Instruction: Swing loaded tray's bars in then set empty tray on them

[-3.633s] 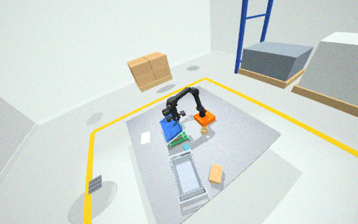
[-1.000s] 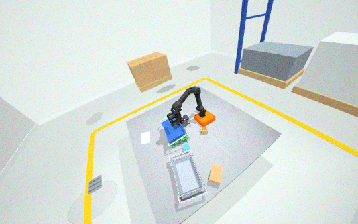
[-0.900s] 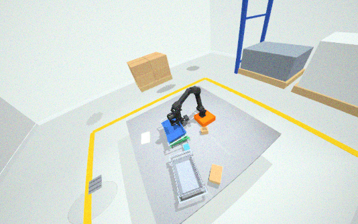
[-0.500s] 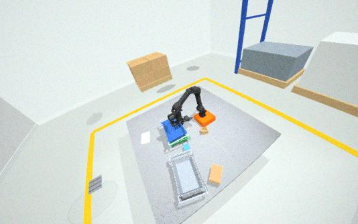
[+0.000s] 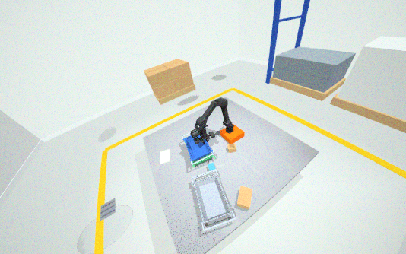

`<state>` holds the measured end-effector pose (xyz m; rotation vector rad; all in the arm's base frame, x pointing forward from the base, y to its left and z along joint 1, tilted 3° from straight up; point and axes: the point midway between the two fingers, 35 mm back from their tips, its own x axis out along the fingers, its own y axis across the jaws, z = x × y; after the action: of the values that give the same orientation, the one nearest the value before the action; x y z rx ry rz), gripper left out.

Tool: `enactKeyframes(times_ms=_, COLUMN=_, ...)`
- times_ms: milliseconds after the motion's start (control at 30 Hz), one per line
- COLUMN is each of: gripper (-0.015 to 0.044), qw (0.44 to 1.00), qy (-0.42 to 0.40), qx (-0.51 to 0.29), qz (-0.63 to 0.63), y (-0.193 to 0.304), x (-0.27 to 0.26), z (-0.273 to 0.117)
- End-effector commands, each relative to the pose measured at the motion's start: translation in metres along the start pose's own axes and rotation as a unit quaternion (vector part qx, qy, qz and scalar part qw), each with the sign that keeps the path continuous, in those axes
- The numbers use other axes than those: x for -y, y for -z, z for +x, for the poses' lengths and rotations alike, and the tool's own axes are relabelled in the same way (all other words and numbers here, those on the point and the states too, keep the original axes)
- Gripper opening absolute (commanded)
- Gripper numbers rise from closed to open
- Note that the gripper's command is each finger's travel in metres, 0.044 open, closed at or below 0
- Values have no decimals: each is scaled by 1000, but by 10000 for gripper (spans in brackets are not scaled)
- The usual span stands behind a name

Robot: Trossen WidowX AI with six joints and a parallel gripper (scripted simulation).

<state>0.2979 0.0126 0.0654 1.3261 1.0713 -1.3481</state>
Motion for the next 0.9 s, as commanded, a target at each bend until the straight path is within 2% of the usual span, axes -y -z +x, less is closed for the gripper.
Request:
enactKeyframes(times_ms=0, gripper=0, qw=1000, qy=9, qx=0, qz=1, y=0, x=4, z=6)
enactKeyframes(times_ms=867, gripper=0, qw=1000, qy=9, qx=0, qz=1, y=0, x=6, z=13)
